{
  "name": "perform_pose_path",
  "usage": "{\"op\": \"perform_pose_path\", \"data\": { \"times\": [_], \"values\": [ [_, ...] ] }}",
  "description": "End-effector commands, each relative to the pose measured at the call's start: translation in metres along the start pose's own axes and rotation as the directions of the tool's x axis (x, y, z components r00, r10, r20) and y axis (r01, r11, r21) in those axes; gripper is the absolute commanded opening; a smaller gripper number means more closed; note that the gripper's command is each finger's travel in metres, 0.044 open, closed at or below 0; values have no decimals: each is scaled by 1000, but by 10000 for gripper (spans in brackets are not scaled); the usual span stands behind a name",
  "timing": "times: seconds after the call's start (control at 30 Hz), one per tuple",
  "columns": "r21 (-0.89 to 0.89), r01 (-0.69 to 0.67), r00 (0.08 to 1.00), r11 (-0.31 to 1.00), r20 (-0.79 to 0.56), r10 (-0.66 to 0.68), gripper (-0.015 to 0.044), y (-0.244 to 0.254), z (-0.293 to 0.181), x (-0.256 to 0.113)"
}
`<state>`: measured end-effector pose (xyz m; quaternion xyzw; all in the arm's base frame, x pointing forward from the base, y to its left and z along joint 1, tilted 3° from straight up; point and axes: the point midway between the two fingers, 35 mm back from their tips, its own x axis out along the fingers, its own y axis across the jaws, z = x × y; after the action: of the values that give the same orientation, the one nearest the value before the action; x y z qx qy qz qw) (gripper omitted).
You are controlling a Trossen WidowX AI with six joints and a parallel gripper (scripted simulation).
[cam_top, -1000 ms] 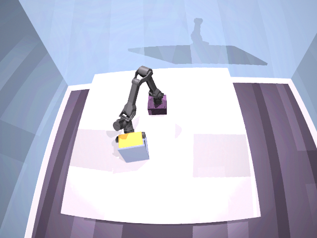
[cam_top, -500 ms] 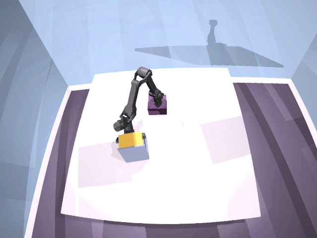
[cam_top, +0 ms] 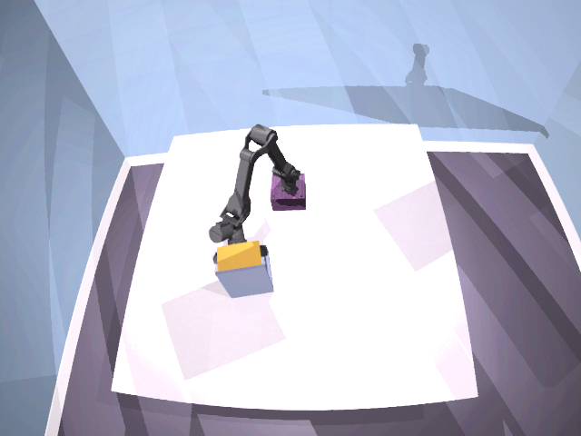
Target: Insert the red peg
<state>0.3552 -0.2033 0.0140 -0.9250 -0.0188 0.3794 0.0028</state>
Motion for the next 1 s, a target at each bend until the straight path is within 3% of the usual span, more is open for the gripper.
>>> {"op": "perform_pose_path", "data": {
  "times": [0.0, 0.97],
  "values": [
    [7, 0, 1000, 1000, 9, 0, 0, 0, 7, 6],
    [7, 0, 1000, 1000, 9, 0, 0, 0, 11, 10]
  ]
}}
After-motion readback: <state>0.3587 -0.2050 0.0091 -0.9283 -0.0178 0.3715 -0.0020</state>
